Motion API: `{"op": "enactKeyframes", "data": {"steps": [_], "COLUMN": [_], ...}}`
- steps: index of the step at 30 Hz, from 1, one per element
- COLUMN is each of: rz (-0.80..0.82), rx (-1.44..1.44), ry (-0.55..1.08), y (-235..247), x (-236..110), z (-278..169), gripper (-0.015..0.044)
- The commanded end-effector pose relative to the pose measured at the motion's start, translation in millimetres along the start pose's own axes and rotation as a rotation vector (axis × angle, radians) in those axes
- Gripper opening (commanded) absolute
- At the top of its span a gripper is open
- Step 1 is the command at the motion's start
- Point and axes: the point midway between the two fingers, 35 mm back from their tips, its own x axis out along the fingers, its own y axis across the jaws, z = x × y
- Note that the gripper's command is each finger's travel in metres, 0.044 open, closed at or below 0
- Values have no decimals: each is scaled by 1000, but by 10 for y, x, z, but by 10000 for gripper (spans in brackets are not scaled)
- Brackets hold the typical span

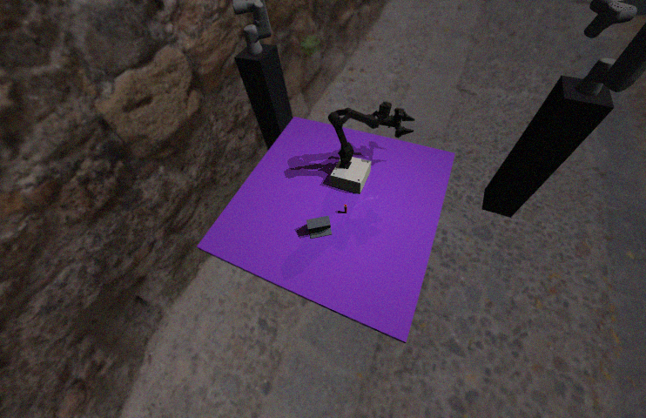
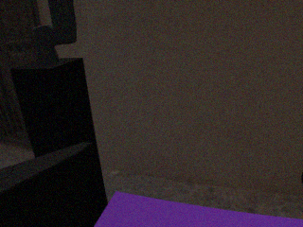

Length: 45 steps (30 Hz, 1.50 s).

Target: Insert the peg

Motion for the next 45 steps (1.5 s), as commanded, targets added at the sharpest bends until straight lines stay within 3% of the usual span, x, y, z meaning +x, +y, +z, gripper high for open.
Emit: {"op": "enactKeyframes", "data": {"steps": [1, 26, 45], "rz": [-44, -271, -436], "rx": [-55, -296, -388], "ry": [28, 228, 404], "y": [-172, -1263, -2173], "x": [116, 439, 412], "z": [-29, -262, -401], "gripper": [440, 440, 440]}}
